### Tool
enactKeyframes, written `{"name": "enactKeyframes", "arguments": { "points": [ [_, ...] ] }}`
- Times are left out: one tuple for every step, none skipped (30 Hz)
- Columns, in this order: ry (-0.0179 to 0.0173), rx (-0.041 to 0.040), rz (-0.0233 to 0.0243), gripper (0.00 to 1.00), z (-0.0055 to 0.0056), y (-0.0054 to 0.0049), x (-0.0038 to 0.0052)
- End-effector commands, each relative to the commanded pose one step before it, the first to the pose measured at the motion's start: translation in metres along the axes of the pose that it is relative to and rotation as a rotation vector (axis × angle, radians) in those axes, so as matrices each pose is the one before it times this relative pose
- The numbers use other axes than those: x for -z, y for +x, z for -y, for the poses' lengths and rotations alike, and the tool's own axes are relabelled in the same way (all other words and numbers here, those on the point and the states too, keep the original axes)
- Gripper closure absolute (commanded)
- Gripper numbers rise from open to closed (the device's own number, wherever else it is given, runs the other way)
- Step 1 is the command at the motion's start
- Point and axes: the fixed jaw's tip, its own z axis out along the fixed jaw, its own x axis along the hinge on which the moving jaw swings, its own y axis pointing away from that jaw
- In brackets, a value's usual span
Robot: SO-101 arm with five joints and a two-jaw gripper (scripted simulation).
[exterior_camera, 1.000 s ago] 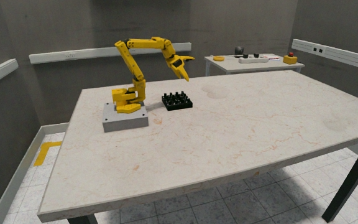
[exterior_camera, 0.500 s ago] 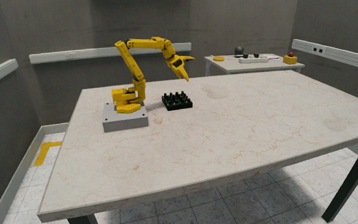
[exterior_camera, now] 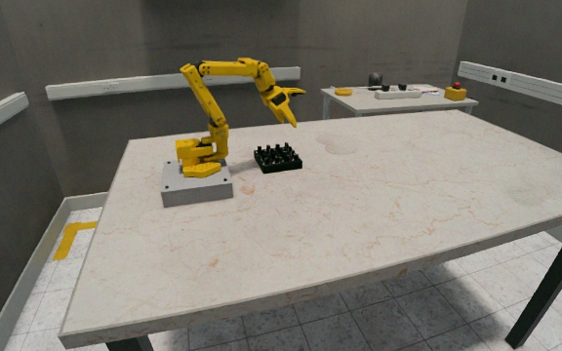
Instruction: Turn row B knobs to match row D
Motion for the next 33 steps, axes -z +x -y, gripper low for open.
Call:
{"name": "enactKeyframes", "arguments": {
  "points": [
    [-0.00493,-0.00197,0.01205,0.6,-0.00211,-0.00338,-0.000357],
    [0.0,0.0,0.0,0.6,0.0,0.0,0.0],
    [0.0,0.0,0.0,0.6,0.0,0.0,0.0],
    [0.0,0.0,0.0,0.6,0.0,0.0,0.0],
    [0.0,0.0,0.0,0.6,0.0,0.0,0.0],
    [0.0,0.0,0.0,0.6,0.0,0.0,0.0],
    [0.0,0.0,0.0,0.6,0.0,0.0,0.0],
    [0.0,0.0,0.0,0.6,0.0,0.0,0.0],
    [0.0,0.0,0.0,0.6,0.0,0.0,0.0],
    [0.0,0.0,0.0,0.6,0.0,0.0,0.0],
    [0.0,0.0,0.0,0.6,0.0,0.0,0.0],
    [0.0,0.0,0.0,0.6,0.0,0.0,0.0],
    [0.0,0.0,0.0,0.6,0.0,0.0,0.0],
    [0.0,0.0,0.0,0.6,0.0,0.0,0.0],
    [0.0,0.0,0.0,0.6,0.0,0.0,0.0],
    [0.0,0.0,0.0,0.6,0.0,0.0,0.0],
    [0.0,0.0,0.0,0.6,0.0,0.0,0.0],
    [0.0,0.0,0.0,0.6,0.0,0.0,0.0],
    [0.0,0.0,0.0,0.6,0.0,0.0,0.0],
    [0.00408,0.00151,-0.0088,0.6,0.00202,0.00305,0.001067],
    [-0.00003,0.0,-0.00101,0.6,-0.00001,0.00013,-0.000096],
    [-0.00009,0.0,-0.00258,0.6,-0.00001,0.00032,-0.00024],
    [-0.00016,0.0,-0.00465,0.6,-0.00002,0.00059,-0.00044],
    [-0.00022,0.0,-0.00707,0.6,-0.00002,0.00089,-0.000662],
    [-0.00031,0.0,-0.0098,0.6,-0.00004,0.00123,-0.000919],
    [-0.00041,0.0,-0.01253,0.6,-0.00005,0.00158,-0.001168],
    [-0.00047,0.0,-0.01533,0.6,-0.00006,0.00192,-0.001423],
    [-0.0006,0.0,-0.01794,0.6,-0.00008,0.00224,-0.001663],
    [-0.00066,0.0,-0.02042,0.6,-0.00008,0.00254,-0.001883],
    [-0.00072,0.0,-0.02253,0.6,-0.00009,0.00279,-0.00207],
    [-0.00079,0.0,-0.02435,0.6,-0.00009,0.00299,-0.002227],
    [-0.00082,0.0,-0.02573,0.6,-0.0001,0.00314,-0.002347],
    [0.0,0.0,0.0,0.6,0.0,0.0,0.0]
  ]
}}
